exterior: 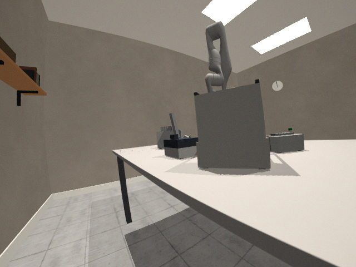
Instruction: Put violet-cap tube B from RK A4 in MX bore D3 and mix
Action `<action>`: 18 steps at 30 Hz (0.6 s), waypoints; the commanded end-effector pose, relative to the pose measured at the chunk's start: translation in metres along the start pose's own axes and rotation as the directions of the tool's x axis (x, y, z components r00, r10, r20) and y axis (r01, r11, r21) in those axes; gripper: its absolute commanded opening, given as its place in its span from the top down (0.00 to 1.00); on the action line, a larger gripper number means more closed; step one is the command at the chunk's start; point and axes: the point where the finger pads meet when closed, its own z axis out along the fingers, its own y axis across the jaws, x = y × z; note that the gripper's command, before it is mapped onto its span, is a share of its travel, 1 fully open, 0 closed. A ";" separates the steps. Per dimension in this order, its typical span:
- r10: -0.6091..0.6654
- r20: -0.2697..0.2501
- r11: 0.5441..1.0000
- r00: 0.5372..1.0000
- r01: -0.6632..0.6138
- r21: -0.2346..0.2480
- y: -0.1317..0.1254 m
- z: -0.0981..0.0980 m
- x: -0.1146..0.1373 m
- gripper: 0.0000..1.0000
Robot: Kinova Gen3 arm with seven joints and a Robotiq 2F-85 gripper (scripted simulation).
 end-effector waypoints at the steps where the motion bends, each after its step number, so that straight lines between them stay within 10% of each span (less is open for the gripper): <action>1: 0.000 0.000 1.000 1.000 0.000 0.001 0.000 -0.002 0.000 0.90; 18: 0.000 0.000 1.000 1.000 0.000 0.001 0.000 -0.016 0.003 0.90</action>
